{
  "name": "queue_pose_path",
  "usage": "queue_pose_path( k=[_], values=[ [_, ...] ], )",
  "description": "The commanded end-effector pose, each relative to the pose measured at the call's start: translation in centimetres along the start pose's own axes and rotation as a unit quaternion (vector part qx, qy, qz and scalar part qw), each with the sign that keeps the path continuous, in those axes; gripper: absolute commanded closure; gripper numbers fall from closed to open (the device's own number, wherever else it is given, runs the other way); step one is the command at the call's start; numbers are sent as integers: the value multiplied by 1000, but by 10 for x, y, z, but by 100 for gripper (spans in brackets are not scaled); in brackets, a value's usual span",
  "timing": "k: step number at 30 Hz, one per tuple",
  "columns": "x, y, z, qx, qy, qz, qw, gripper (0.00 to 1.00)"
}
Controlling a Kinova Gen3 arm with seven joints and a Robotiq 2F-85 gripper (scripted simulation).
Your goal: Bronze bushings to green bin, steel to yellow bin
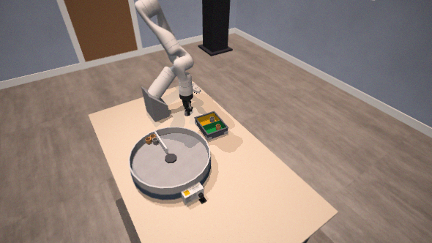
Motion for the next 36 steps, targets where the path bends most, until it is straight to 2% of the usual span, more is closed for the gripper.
queue_pose_path(
  k=[1,6,9,12,14,16,36],
  values=[
    [1,-7,-2,0,2,-5,1000,100],
    [1,-56,-23,13,2,-5,1000,100],
    [1,-56,-23,13,2,-5,1000,100],
    [1,-85,-36,21,2,-5,1000,100],
    [1,-85,-36,21,2,-5,1000,100],
    [1,-105,-45,26,2,-5,1000,100],
    [1,-105,-45,26,1,-5,1000,100]
  ],
)
Point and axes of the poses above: the point where the finger pads meet when closed, its own x axis back along the fingers, its own z axis across the jaws, y = z × x, the point moved 1 cm from there along x, back along the fingers, and after that the axes turned 8 degrees about -x, right-handed, at the moved point
